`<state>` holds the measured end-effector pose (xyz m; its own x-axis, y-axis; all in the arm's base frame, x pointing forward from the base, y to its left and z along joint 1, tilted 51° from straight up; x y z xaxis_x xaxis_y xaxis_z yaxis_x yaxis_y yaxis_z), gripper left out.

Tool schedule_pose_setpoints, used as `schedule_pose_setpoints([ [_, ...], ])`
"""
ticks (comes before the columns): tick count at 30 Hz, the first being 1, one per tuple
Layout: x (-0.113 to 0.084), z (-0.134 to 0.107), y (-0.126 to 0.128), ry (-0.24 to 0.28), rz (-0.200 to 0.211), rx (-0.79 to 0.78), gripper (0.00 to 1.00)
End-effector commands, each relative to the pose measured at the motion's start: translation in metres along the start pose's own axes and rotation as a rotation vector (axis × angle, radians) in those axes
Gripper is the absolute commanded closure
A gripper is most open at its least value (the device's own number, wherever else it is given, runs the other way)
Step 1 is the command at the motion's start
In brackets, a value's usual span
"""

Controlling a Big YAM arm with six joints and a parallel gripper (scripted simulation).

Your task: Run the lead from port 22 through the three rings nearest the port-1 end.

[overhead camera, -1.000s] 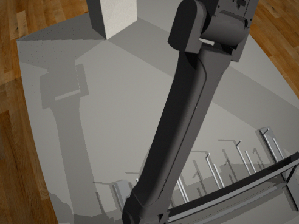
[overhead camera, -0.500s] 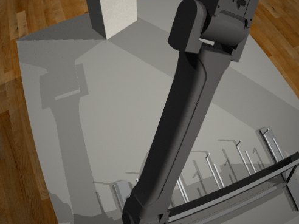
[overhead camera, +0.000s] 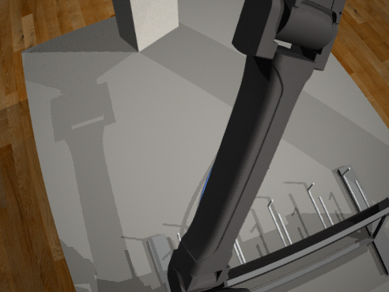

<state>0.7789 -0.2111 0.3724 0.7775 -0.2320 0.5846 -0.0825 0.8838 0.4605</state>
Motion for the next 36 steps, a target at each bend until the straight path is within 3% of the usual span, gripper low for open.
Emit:
schedule_pose_setpoints([
  [1,0.021,0.054,0.054,-0.043,0.048,-0.026,0.0],
  [4,0.023,0.056,0.056,-0.052,0.053,-0.026,0.0],
  [5,0.021,0.068,0.05,-0.038,0.03,-0.048,0.0],
  [6,0.02,0.064,0.073,-0.011,0.041,-0.046,0.0],
  [8,0.016,0.075,0.093,0.028,0.033,-0.07,0.0],
  [13,0.004,0.095,0.126,0.097,0.018,-0.115,0.0],
  [15,-0.008,0.105,0.144,0.154,0.015,-0.151,0.0],
  [16,-0.009,0.111,0.152,0.153,0.013,-0.151,0.0],
  [18,-0.024,0.121,0.17,0.216,0.012,-0.19,0.0],
  [21,-0.027,0.129,0.178,0.216,0.011,-0.191,0.0],
  [24,-0.065,0.157,0.217,0.32,0.017,-0.257,0.0],
  [25,-0.076,0.16,0.223,0.356,0.021,-0.28,0.0],
  [26,-0.081,0.165,0.228,0.356,0.019,-0.28,0.0],
  [28,-0.11,0.175,0.241,0.431,0.031,-0.329,0.0],
  [29,-0.115,0.182,0.247,0.431,0.031,-0.329,0.0],
  [31,-0.149,0.191,0.259,0.508,0.049,-0.38,0.0],
  [32,-0.155,0.196,0.263,0.508,0.049,-0.38,0.0],
  [34,-0.195,0.206,0.272,0.586,0.071,-0.432,0.0],
  [35,-0.198,0.208,0.274,0.586,0.071,-0.432,0.0],
  [36,-0.22,0.214,0.278,0.625,0.084,-0.458,0.0],
])
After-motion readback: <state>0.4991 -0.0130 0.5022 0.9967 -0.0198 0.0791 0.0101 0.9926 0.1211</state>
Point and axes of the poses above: the point where the finger pads meet when closed, its own x axis out along the fingers, its own y axis across the jaws, z = x × y, the point moved 7 cm from there along -x, back along the fingers, and after that the axes turned 1 degree about x, right-handed, at the moved point
